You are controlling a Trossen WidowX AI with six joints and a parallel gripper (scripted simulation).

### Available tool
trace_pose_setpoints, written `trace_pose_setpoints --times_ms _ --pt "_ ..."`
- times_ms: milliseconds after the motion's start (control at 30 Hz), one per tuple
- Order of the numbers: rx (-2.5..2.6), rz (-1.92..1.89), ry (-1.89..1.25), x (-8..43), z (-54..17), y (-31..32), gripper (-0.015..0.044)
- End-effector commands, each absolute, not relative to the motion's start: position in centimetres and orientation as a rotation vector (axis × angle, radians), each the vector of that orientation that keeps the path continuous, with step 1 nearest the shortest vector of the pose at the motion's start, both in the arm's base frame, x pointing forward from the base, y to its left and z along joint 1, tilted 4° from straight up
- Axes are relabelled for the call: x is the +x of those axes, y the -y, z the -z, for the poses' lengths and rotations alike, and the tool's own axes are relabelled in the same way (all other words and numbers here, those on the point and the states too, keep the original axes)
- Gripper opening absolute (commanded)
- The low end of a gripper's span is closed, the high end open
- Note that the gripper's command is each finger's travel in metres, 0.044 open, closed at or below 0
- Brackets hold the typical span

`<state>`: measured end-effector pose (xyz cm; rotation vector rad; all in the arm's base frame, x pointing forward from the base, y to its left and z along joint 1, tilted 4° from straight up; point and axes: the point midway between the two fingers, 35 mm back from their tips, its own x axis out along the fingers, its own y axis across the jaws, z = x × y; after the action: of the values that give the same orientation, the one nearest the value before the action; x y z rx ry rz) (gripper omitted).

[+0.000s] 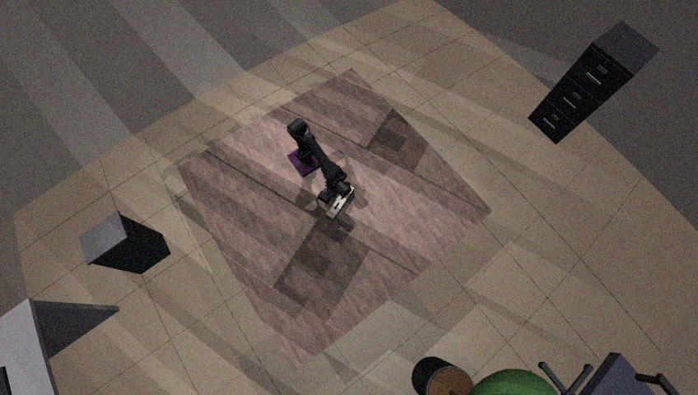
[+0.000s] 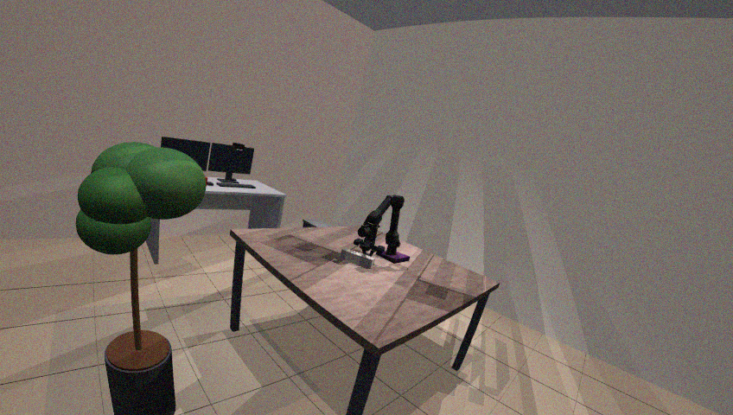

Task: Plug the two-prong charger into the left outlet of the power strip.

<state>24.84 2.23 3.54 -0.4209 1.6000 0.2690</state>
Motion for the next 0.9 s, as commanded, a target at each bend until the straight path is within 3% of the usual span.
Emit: trace_pose_setpoints --times_ms 0,867 --pt "-0.413 -0.269 -1.597 24.98 -3.62 -2.36 0.0000" --pt "-0.413 -0.269 -1.597 25.41 -3.64 -2.56 0.0000"
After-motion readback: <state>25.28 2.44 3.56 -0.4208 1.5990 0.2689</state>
